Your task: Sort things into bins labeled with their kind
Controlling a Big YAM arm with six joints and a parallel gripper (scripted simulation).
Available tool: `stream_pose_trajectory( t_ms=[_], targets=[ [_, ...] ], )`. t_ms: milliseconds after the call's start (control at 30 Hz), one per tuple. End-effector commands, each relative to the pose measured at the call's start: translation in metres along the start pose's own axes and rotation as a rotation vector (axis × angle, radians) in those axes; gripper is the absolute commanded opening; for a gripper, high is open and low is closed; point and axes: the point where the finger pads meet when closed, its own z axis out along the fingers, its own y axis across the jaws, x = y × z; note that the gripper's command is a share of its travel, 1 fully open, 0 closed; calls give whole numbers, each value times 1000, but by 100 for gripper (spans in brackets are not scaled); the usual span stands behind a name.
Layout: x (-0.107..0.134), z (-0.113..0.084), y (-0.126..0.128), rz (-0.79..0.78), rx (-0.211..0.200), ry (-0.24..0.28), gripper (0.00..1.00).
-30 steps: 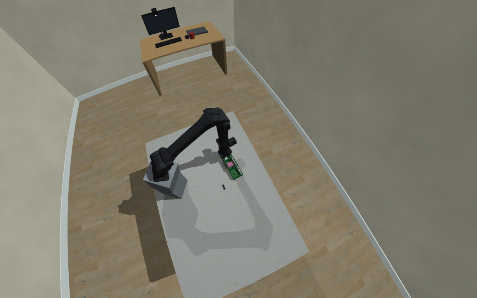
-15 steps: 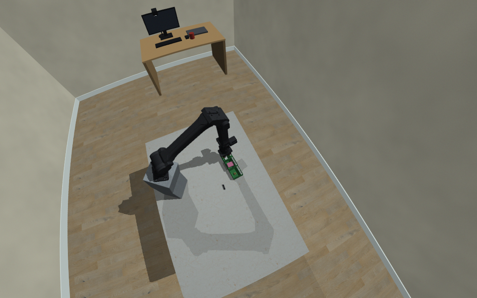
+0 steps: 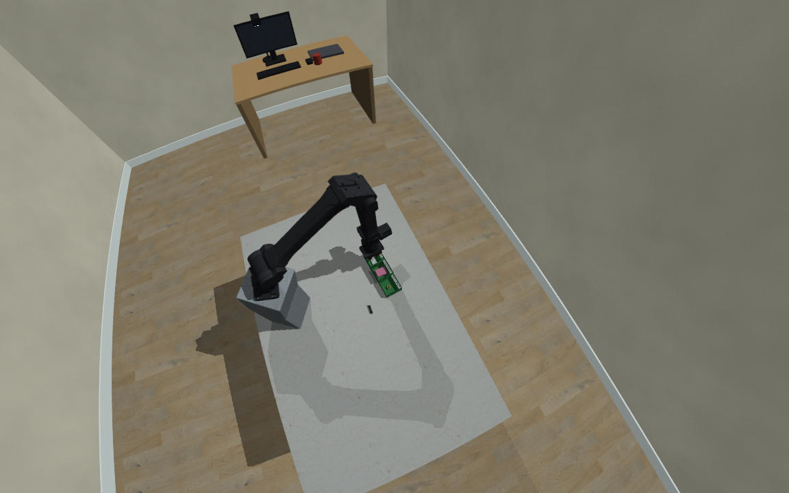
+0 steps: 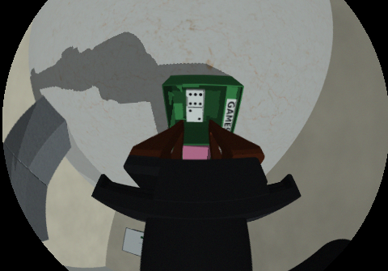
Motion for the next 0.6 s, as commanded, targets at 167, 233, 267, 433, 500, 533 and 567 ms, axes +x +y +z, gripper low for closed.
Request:
stream_pose_trajectory(
  t_ms=[167, 233, 267, 433, 500, 533, 567],
  targets=[
    [-10, -35, -22, 2, 40, -8, 31],
    [-11, -17, 1, -8, -9, -3, 31],
    [-11, -17, 6, -9, -15, -3, 31],
    [-12, -17, 6, -8, -10, -4, 31],
    [-12, -16, 6, -8, -8, -4, 31],
    [-12, -16, 6, -8, -7, -4, 31],
    [-12, -16, 6, -8, -6, -4, 31]
  ],
)
